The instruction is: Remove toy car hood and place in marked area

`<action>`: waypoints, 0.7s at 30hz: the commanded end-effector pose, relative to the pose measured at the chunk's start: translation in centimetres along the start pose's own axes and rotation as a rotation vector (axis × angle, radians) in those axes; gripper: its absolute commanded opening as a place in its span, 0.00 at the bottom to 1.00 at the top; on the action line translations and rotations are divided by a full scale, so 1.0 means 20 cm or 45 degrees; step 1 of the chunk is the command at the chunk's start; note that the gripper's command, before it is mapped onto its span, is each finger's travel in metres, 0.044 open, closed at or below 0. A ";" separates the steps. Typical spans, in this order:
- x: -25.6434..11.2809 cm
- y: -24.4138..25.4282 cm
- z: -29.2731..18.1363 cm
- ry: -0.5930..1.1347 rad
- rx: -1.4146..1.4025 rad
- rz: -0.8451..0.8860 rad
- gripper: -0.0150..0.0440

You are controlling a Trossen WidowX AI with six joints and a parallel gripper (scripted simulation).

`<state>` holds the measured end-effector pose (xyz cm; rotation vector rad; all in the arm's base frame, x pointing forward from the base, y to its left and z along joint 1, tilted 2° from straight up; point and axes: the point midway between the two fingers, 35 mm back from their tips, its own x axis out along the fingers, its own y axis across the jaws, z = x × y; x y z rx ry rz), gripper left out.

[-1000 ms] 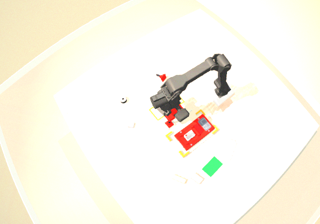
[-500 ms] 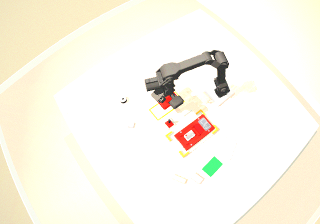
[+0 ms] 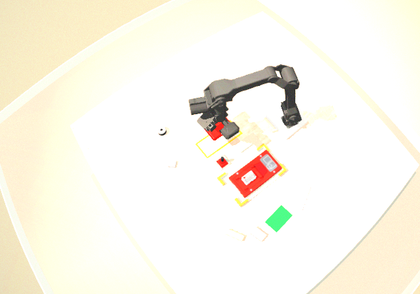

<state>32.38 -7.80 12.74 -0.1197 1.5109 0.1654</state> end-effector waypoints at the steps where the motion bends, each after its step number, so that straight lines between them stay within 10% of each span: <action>1: 0.03 0.00 0.00 0.010 -0.005 0.007 0.25; 21: 0.11 0.00 0.00 0.010 -0.005 0.007 0.25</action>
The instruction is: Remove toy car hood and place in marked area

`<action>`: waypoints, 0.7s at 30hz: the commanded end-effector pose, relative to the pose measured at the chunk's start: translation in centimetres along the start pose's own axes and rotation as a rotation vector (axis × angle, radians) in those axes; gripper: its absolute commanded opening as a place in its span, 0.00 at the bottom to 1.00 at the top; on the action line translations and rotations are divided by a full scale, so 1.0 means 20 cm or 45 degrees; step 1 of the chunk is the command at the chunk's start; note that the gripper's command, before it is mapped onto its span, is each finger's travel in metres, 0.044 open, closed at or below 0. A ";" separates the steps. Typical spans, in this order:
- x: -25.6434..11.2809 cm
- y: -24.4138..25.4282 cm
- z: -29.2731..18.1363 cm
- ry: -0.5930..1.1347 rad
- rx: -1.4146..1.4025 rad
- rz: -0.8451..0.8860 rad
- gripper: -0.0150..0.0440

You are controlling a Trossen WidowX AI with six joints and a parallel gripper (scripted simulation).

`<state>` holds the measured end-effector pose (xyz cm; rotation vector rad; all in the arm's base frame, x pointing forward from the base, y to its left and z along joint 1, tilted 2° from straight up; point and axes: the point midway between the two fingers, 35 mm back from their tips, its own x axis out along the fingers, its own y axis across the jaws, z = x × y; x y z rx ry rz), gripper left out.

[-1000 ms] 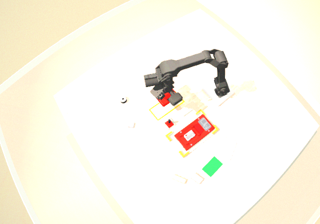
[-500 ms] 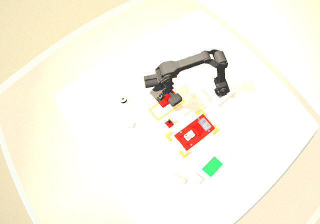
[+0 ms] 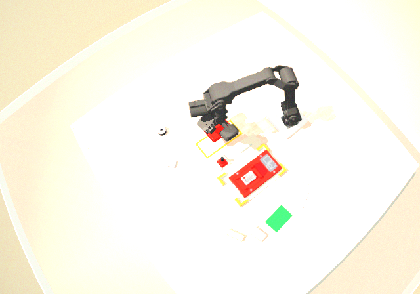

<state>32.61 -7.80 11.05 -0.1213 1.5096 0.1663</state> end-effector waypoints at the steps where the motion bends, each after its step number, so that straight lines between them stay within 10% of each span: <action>1: 0.03 0.00 -0.01 0.012 -0.003 0.008 0.25; 21: 0.11 0.00 -0.01 0.012 -0.003 0.008 0.25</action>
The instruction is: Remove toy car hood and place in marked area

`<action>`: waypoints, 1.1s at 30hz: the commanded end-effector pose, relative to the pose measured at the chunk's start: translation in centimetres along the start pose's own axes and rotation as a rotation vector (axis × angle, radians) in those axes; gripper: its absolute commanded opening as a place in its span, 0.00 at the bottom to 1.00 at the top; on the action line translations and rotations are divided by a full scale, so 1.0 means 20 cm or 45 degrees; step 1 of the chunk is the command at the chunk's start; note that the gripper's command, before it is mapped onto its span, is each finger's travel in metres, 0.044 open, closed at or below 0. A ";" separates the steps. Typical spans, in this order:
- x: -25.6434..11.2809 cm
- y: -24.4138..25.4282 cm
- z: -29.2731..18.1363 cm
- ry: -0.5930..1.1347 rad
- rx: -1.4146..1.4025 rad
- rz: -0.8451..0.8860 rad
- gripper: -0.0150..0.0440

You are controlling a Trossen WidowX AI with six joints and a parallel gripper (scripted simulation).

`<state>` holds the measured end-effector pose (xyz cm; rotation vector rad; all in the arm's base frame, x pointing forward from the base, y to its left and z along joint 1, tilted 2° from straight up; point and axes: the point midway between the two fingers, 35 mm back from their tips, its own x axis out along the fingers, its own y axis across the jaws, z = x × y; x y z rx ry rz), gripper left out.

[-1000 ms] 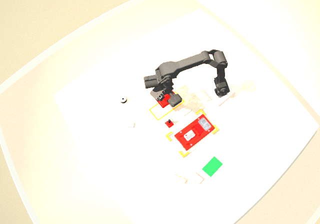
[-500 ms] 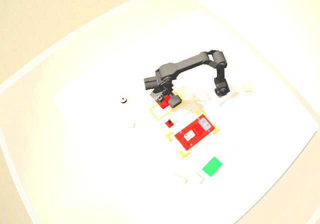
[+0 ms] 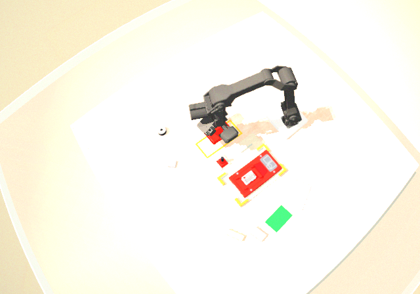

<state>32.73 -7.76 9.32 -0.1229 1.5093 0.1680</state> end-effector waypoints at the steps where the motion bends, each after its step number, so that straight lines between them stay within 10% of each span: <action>1: 0.03 0.00 -0.01 0.012 0.000 0.008 0.25; 33: 0.16 0.01 -0.02 0.012 0.000 0.008 0.25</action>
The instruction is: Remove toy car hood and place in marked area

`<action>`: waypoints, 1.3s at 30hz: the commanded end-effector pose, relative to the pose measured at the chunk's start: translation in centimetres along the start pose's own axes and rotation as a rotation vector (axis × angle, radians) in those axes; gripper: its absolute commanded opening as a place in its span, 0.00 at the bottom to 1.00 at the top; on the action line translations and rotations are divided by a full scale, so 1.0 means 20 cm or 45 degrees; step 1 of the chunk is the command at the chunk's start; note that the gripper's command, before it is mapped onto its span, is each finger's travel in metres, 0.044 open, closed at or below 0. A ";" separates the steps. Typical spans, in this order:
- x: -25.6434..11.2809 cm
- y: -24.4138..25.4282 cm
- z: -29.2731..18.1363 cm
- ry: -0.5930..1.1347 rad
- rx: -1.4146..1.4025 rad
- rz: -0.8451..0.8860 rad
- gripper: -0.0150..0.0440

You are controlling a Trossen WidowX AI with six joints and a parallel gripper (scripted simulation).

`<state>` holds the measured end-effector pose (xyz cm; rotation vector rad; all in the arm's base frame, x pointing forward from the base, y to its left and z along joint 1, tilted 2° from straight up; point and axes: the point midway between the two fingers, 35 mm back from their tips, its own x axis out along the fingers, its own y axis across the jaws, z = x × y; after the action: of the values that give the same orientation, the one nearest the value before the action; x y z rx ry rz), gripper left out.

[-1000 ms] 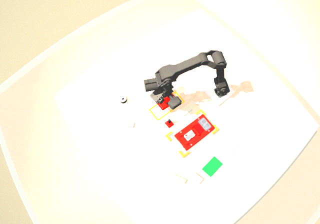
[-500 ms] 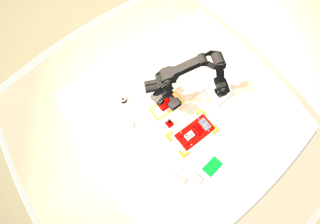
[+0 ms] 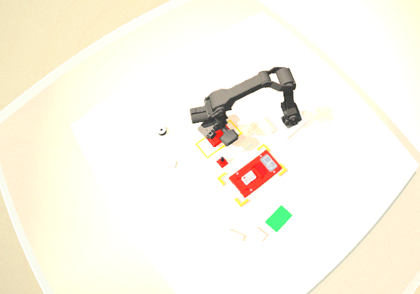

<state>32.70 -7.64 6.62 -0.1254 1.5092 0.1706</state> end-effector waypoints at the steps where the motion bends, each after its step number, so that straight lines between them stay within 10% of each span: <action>1: 0.03 0.01 -0.01 0.012 0.004 0.008 0.25; 39: 0.12 0.01 -0.02 0.012 0.004 0.008 0.25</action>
<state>32.62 -7.54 4.71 -0.1259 1.5113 0.1724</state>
